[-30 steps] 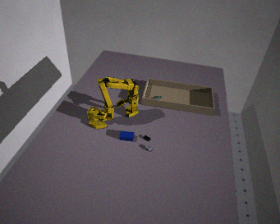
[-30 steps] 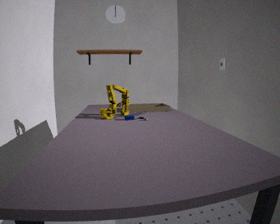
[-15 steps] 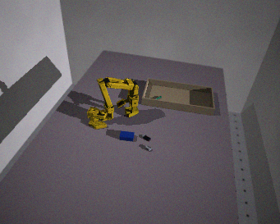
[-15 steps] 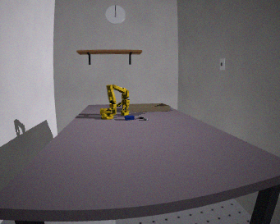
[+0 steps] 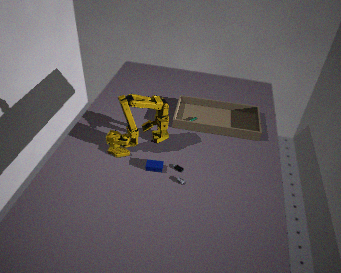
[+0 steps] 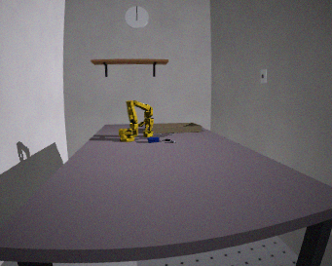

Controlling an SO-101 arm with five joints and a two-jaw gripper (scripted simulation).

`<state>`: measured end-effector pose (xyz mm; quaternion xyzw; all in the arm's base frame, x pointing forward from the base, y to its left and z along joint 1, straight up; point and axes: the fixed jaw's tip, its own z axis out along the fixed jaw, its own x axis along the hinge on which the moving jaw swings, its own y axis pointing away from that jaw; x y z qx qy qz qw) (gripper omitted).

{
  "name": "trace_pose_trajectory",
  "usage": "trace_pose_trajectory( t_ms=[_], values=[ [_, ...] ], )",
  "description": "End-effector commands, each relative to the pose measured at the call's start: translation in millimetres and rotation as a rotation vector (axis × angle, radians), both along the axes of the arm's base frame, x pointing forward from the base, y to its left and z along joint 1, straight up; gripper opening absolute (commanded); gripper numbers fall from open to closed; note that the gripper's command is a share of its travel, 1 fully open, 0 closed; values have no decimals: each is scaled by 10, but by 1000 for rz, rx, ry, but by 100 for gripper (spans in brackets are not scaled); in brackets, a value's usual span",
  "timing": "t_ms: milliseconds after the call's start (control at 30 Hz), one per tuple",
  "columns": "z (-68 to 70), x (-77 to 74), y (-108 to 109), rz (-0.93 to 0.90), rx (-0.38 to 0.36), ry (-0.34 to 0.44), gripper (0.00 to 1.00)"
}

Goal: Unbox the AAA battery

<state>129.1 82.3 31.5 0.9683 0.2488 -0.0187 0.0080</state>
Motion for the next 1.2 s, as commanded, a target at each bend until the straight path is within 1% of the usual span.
trace_pose_trajectory(
  t_ms=[0,867,1167],
  values=[
    [40,55,57,17,26,-32,21],
    [40,78,102,111,27,-31,21],
    [40,79,105,117,27,-31,21]
  ],
)
